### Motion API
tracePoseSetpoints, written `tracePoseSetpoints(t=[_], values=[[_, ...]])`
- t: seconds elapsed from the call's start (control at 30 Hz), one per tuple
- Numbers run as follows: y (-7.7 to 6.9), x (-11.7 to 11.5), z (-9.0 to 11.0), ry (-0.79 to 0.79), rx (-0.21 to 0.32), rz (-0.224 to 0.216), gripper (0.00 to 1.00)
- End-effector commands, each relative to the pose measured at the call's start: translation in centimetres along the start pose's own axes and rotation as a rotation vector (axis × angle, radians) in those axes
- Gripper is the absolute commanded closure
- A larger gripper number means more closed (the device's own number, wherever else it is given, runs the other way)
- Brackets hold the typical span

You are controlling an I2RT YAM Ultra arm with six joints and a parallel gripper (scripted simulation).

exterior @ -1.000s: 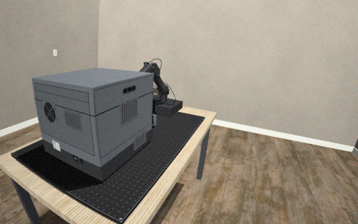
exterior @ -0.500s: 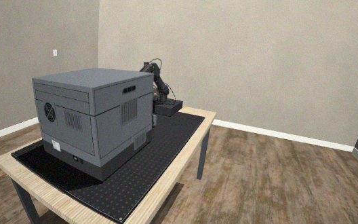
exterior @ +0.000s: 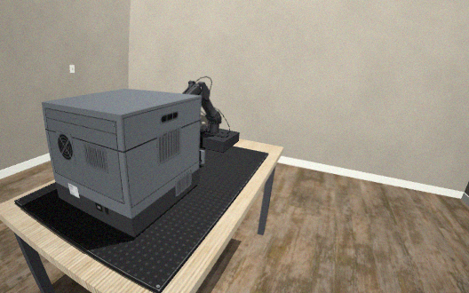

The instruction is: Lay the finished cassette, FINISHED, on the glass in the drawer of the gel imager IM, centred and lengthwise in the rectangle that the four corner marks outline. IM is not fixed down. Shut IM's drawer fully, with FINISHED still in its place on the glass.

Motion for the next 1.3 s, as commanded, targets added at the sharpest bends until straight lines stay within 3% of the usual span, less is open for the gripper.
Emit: tracePoseSetpoints(t=[0.0, 0.3, 0.4, 0.43, 1.27], values=[[-0.89, -0.07, -0.39, 0.009, -0.020, 0.024, 0.09], [-1.03, -0.03, -0.40, 0.009, -0.020, 0.025, 0.09], [-0.56, 0.27, -0.34, 0.010, -0.017, 0.006, 0.09], [-0.71, -0.26, -0.05, 0.007, -0.010, 0.021, 0.09], [-0.73, -0.28, -0.06, 0.007, -0.010, 0.021, 0.09]])
Point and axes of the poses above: the point where the finger pads meet when closed, its own y axis out along the fingers, its own x axis across the jaws, z = x × y, the point moved 6 cm from there along -y, back along the fingers, and after that the axes turned 10 degrees about y, right-handed, at the moved point
